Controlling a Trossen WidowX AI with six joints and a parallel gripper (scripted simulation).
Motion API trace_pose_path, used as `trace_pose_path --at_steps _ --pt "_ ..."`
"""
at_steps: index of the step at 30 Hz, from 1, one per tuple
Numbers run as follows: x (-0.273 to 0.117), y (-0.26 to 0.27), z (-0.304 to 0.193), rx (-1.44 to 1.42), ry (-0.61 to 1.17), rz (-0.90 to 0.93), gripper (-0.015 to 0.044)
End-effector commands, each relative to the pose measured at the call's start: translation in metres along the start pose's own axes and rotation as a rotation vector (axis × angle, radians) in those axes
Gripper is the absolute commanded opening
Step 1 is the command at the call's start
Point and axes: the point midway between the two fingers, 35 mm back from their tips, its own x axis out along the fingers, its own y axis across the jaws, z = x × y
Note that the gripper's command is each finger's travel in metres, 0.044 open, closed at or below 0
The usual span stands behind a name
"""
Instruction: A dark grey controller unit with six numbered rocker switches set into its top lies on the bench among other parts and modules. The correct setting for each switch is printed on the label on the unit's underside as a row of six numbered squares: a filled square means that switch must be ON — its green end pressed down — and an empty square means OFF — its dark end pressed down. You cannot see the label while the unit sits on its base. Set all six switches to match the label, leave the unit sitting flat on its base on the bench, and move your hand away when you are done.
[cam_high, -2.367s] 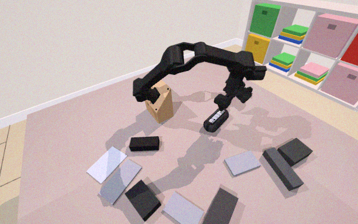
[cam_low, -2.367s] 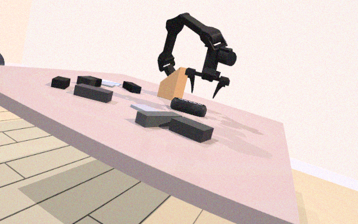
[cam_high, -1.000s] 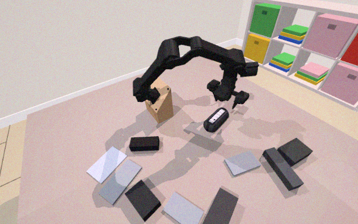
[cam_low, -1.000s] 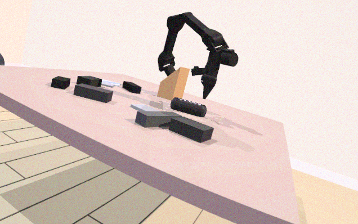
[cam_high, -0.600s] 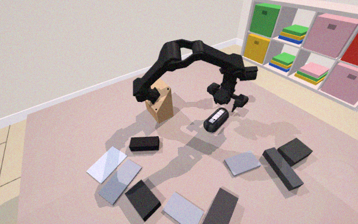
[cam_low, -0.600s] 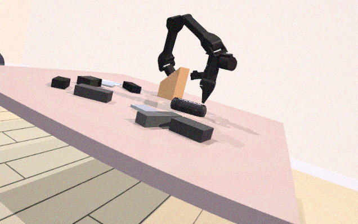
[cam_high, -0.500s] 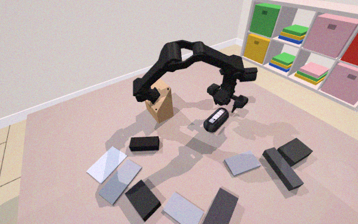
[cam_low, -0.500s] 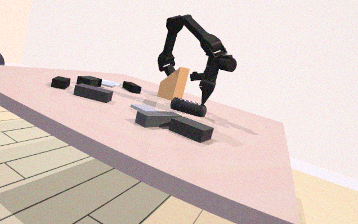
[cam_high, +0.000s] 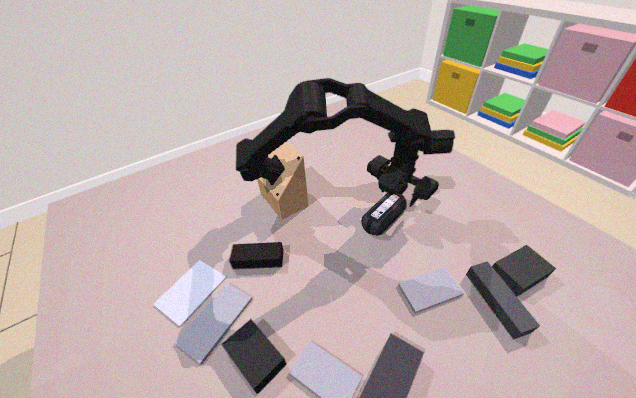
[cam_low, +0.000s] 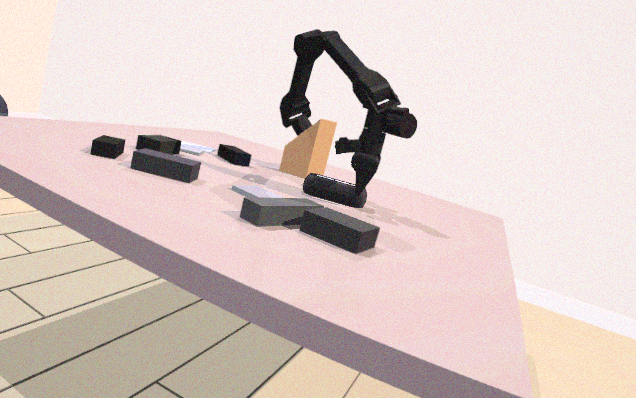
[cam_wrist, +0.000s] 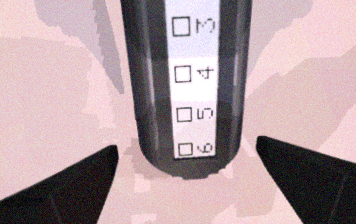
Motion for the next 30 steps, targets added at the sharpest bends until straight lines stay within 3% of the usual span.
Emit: trace_pose_path --at_steps 1,5,10,30 --pt "0.0086 -0.0019 0.0017 -0.007 -0.008 0.0 0.044" --pt "0.0125 -0.0022 0.0019 -0.006 -0.008 0.0 0.044" --pt "0.0125 -0.0022 0.0019 -0.006 -0.008 0.0 0.0328" --pt "0.0084 -0.0021 0.0029 -0.007 -0.008 0.0 0.0336"
